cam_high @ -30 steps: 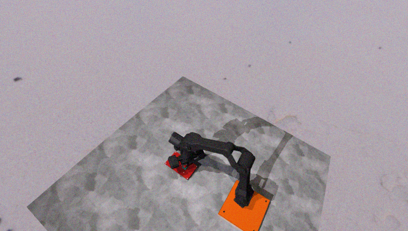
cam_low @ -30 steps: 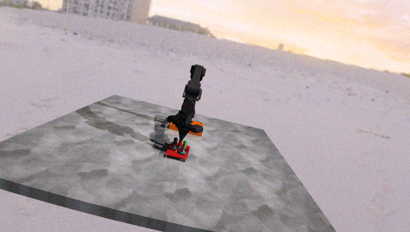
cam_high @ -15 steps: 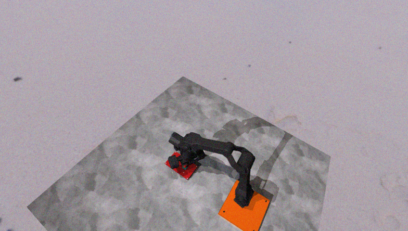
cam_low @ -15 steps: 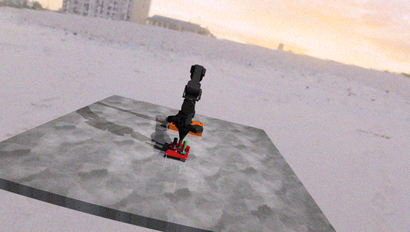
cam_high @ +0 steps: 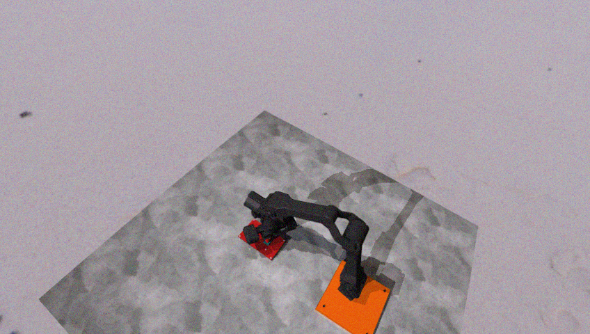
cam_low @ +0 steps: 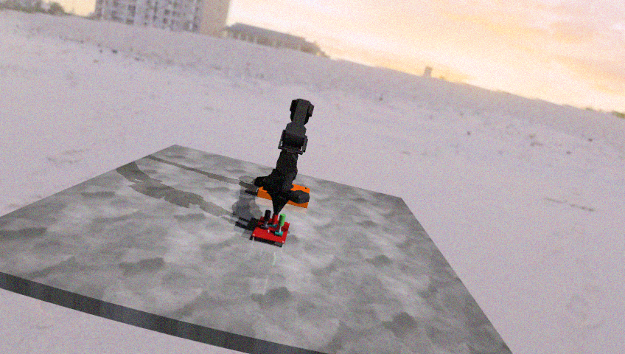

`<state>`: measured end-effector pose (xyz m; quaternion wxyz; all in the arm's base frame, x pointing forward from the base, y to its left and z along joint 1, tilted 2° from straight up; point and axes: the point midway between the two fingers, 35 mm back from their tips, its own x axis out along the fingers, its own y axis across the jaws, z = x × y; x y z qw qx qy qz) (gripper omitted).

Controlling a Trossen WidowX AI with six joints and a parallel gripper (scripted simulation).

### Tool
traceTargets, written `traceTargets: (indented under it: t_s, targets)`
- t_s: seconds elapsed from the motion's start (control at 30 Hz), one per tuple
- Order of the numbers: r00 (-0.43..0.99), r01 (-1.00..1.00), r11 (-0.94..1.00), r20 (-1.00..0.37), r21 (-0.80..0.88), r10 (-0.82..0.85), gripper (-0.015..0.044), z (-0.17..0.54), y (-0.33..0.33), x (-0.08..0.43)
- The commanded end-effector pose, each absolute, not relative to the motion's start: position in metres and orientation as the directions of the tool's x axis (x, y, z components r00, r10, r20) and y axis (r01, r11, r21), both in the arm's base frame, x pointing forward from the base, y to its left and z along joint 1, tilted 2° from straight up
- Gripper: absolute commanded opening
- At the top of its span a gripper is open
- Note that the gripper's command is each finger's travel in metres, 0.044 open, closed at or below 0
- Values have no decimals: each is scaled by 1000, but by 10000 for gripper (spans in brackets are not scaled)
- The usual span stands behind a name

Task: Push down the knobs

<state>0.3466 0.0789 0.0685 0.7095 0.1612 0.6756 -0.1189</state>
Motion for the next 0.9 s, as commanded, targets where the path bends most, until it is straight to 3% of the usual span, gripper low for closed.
traceTargets:
  t_s: [0.0, 0.87]
  targets:
    - [31, 391, 919, -999, 51, 42, 0, 53, 79, 350]
    - [31, 391, 919, -999, 51, 42, 0, 94, 78, 348]
